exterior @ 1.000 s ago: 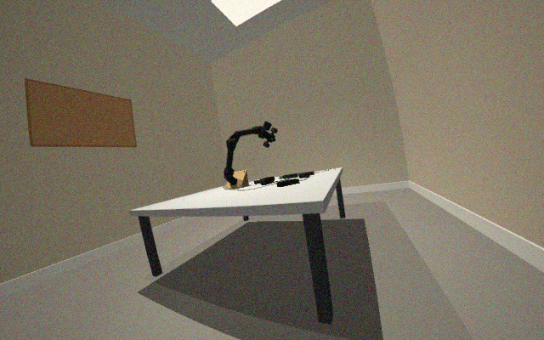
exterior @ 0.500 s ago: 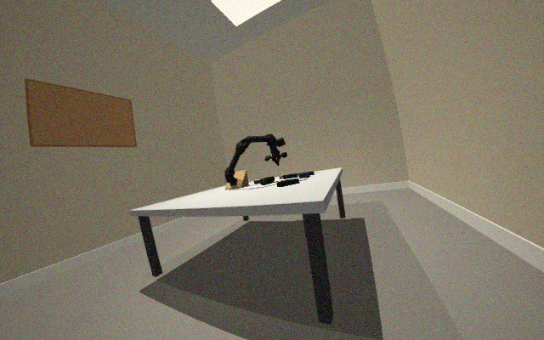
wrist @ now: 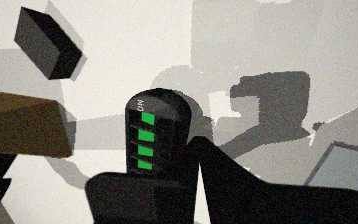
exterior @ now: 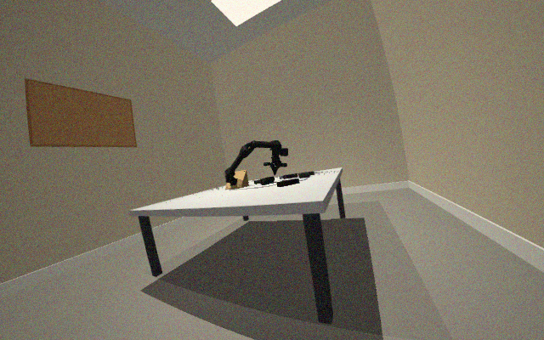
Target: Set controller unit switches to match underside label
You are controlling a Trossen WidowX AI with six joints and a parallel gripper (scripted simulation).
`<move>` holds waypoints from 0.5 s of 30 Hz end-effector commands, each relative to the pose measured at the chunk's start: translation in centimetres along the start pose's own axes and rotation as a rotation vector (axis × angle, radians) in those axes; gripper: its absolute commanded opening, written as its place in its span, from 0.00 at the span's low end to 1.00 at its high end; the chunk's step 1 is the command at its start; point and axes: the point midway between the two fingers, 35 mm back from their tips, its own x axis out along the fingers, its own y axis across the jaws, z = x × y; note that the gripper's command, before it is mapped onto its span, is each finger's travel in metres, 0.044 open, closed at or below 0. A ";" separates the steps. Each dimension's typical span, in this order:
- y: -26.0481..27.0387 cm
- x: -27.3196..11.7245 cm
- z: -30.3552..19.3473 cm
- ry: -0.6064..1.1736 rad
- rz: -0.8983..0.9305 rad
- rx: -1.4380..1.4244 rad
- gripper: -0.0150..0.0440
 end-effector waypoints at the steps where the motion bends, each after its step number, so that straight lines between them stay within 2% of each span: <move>1: -0.1 -0.1 0.0 0.007 -0.006 0.004 0.25; 7: 0.1 -0.2 -0.1 0.001 -0.012 0.001 0.25; 15: 1.8 -0.9 -1.7 0.001 -0.108 0.020 0.25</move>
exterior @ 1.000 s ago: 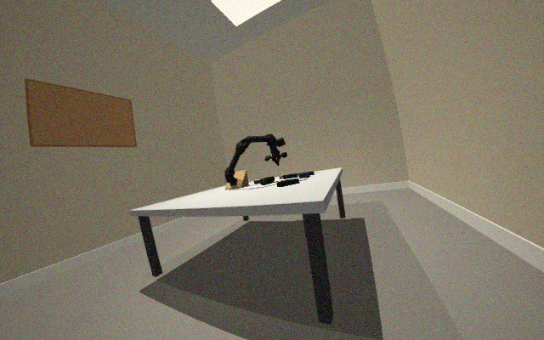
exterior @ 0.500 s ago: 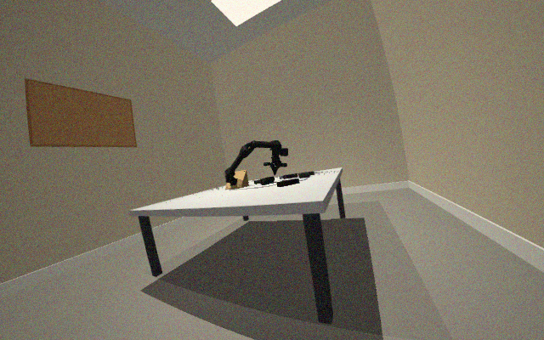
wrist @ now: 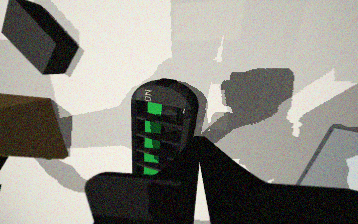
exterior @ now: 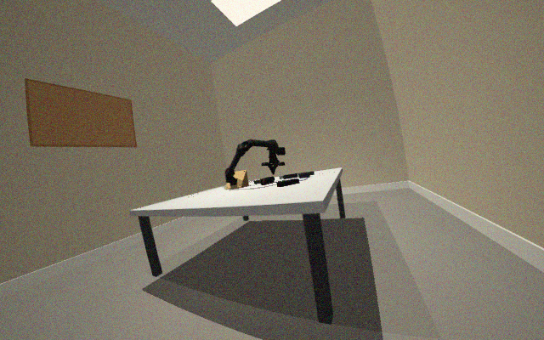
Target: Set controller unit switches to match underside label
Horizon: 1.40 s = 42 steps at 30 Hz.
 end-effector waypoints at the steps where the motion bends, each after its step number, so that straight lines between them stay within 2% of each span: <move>1: 0.7 -0.6 -0.9 -0.001 -0.054 0.006 0.25; 17: 5.4 -0.4 -4.3 -0.001 -0.244 0.053 0.25; 33: 11.2 2.3 -7.4 -0.004 -0.423 0.111 0.25; 42: 11.4 2.5 -7.4 -0.005 -0.421 0.113 0.25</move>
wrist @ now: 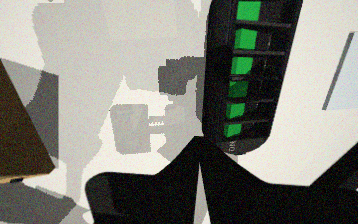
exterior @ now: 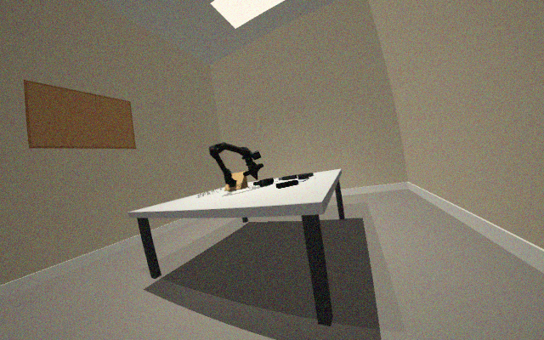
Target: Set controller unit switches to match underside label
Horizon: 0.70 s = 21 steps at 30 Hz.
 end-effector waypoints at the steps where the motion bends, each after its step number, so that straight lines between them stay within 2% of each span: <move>1: 0.0 0.0 0.0 0.000 0.001 0.000 0.25; 21: -6.8 0.1 4.4 -0.012 0.230 0.000 0.25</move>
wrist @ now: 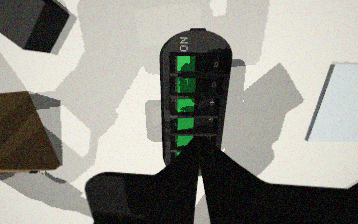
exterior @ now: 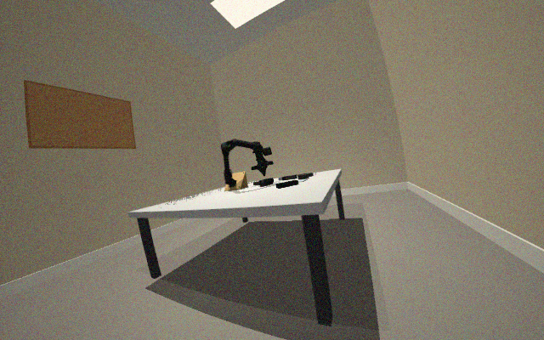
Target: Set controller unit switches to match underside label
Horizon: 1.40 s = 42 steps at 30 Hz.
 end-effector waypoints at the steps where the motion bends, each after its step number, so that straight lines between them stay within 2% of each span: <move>1: -1.0 0.2 0.9 -0.001 0.055 0.005 0.25; 24: -5.8 2.5 5.8 -0.001 0.345 0.017 0.25; 37: -6.0 2.3 5.7 -0.004 0.333 0.015 0.25; 42: -5.5 1.6 4.9 -0.005 0.277 0.010 0.25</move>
